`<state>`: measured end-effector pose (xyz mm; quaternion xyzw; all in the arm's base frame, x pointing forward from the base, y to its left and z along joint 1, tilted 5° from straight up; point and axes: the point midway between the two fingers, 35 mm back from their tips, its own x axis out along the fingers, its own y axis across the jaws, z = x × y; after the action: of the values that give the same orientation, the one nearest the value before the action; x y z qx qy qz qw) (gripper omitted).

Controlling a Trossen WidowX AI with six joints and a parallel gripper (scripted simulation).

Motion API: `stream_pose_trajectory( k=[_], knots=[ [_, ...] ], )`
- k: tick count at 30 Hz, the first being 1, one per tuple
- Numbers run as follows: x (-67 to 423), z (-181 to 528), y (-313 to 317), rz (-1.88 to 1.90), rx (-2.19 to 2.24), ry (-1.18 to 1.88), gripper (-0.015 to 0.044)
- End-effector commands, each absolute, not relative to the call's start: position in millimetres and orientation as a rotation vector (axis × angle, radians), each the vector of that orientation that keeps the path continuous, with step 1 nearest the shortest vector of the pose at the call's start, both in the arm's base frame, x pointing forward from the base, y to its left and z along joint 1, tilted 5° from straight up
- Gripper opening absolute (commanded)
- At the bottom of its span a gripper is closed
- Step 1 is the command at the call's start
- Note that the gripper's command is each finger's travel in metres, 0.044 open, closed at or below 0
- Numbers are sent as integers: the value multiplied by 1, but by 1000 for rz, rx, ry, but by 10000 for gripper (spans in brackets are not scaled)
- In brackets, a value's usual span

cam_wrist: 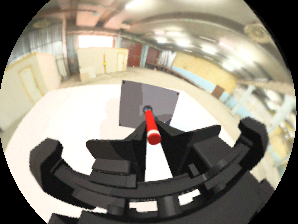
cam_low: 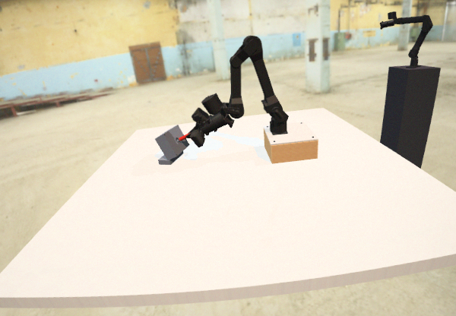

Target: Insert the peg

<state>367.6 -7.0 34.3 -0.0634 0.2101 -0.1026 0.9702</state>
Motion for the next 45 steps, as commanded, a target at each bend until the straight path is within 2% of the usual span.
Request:
stream_pose_trajectory(
  k=[1, 45],
  knots=[
    [375, 35, -8, -203, -128, 415, 0],
    [377, 37, -8, -208, -128, 423, 0]
  ],
)
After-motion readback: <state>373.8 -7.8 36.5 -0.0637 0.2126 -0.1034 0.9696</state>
